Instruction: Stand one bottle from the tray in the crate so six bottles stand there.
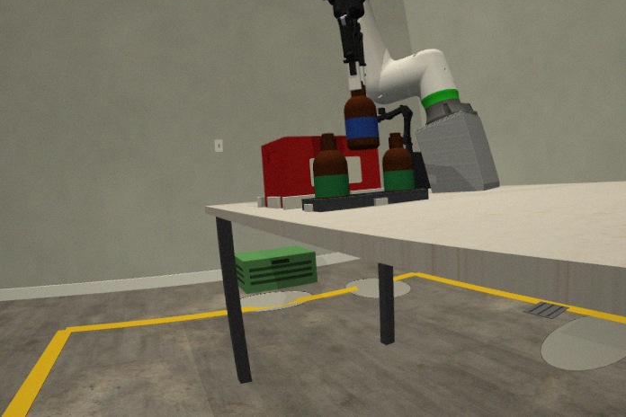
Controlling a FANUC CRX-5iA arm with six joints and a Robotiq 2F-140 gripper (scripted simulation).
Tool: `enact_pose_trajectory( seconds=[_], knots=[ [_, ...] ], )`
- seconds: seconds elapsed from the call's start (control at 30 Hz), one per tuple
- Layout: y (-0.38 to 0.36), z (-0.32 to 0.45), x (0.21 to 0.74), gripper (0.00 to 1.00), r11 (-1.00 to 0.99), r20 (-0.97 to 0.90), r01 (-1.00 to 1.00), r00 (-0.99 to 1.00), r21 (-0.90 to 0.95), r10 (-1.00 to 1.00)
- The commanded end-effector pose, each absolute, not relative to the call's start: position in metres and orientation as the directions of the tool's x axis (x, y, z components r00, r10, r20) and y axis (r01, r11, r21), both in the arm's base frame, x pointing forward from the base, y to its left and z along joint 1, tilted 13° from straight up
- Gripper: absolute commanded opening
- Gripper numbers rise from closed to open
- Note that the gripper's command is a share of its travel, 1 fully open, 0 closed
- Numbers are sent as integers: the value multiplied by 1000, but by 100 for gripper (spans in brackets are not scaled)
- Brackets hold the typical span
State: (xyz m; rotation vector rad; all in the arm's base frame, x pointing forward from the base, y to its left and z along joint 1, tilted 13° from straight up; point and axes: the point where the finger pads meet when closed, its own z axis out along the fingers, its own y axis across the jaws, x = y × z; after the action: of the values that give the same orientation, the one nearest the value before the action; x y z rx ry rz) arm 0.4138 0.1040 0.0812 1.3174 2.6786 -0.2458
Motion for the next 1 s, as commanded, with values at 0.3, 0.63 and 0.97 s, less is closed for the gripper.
enact_pose_trajectory(
  seconds=[0.3, 0.63, 0.97],
  knots=[
    [105, 84, 414, 0, 602, -202, 794, -604, -81, 771],
    [106, 92, 413, 0, 602, -202, 794, -604, -81, 771],
    [108, 101, 413, 0, 602, -202, 794, -604, -81, 771]
  ],
)
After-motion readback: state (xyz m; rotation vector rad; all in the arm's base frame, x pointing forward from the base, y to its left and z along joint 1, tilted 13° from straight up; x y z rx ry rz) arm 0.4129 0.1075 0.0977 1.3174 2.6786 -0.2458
